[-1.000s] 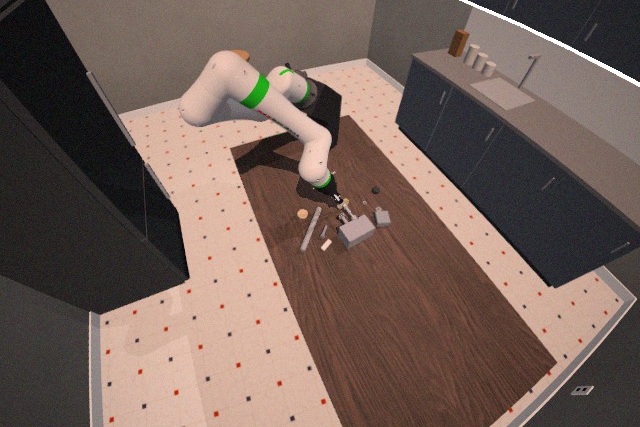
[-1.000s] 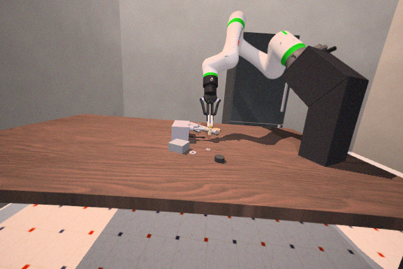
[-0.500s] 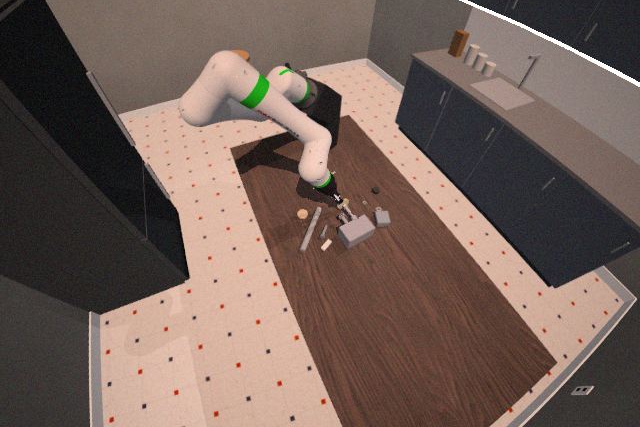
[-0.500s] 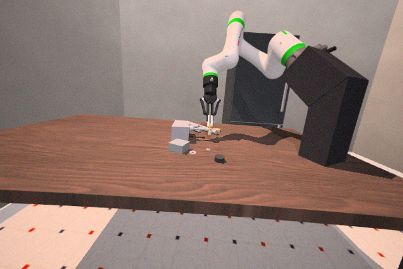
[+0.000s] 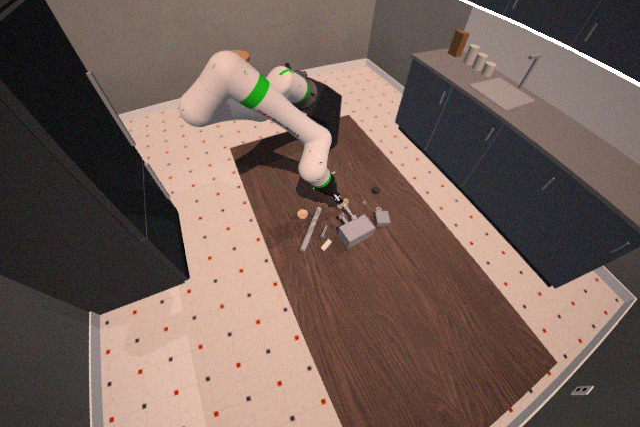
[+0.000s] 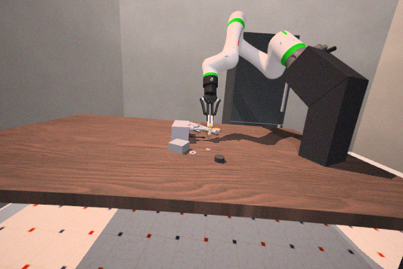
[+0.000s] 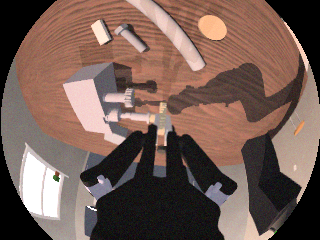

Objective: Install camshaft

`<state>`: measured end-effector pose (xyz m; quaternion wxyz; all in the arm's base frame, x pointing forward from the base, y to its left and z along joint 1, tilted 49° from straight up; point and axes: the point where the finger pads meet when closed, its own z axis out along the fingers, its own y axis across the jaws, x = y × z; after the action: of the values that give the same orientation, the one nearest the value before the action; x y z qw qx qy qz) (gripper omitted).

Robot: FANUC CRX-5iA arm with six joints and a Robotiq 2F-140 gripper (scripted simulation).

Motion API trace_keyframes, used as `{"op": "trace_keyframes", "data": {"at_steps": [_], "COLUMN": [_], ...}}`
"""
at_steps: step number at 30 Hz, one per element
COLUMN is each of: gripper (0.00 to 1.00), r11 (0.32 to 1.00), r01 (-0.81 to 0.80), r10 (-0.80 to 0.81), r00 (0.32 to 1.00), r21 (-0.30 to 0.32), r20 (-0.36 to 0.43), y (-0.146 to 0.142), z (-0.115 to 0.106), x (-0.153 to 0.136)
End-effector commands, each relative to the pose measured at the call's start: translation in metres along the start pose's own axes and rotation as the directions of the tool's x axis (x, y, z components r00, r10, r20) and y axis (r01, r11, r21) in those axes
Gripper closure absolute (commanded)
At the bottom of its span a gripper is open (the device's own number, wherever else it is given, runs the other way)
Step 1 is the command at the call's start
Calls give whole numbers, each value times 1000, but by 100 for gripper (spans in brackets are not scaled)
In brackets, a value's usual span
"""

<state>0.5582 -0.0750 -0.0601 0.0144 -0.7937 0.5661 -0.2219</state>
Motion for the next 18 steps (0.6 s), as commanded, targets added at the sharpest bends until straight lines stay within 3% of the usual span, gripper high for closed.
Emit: {"op": "trace_keyframes", "data": {"at_steps": [1,18], "gripper": [86,86], "r11": [1000,1000], "r01": [1,1], "r10": [-1,-1], "r00": [1000,1000], "r21": [1,1], "r20": [0,0], "y": [-1,-4], "z": [0,0], "x": [0,0]}}
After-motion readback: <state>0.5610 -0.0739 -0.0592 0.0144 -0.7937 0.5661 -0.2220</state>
